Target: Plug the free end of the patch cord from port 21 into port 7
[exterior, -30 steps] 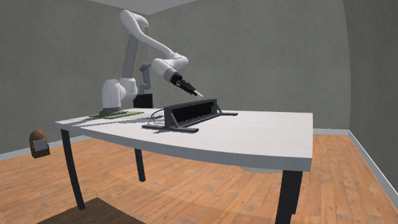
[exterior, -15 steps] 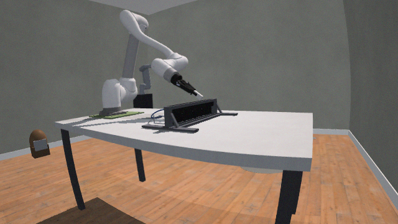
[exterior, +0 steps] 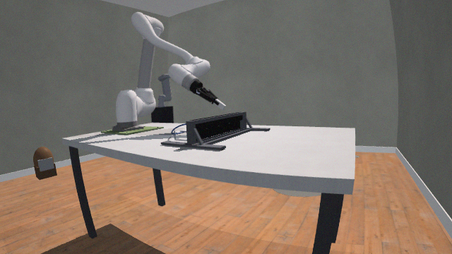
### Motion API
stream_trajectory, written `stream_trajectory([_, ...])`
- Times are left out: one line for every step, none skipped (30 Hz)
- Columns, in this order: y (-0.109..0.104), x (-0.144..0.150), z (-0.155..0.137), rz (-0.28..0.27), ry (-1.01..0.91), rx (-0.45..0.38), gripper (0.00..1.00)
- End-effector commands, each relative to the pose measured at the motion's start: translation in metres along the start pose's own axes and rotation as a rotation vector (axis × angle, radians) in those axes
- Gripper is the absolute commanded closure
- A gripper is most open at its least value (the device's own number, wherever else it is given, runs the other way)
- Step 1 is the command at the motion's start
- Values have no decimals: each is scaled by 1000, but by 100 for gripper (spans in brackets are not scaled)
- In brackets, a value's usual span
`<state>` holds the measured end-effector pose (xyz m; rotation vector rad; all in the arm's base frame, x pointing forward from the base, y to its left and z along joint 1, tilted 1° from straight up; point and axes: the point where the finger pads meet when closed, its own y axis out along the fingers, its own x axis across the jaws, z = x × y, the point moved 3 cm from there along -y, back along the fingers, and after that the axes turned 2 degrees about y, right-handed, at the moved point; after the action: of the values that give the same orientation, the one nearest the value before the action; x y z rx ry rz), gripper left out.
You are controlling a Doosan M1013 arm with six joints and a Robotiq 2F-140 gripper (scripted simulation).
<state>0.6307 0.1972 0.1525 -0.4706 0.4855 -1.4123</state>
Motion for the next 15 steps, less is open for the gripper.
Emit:
stream_trajectory([-29, 0, 0, -2, 0, -1, 100])
stream_trajectory([-39, 0, 0, -2, 0, -1, 100])
stream_trajectory([-49, 0, 0, -2, 0, -1, 100])
stream_trajectory([-58, 0, 0, -2, 0, -1, 100])
stream_trajectory([-66, 0, 0, -2, 0, -1, 100])
stream_trajectory([-74, 0, 0, -2, 0, -1, 100])
stream_trajectory([-80, 0, 0, -2, 0, -1, 100])
stream_trajectory([-86, 0, 0, -2, 0, -1, 100])
stream_trajectory([-91, 0, 0, -2, 0, -1, 100])
stream_trajectory([-95, 0, 0, -2, 0, -1, 100])
stream_trajectory([-98, 0, 0, -2, 0, -1, 100])
stream_trajectory([-98, 0, 0, -2, 0, -1, 100])
stream_trajectory([-98, 0, 0, -2, 0, -1, 100])
stream_trajectory([-101, 0, 0, -2, 0, -1, 100])
stream_trajectory([-103, 0, 0, -2, 0, -1, 100])
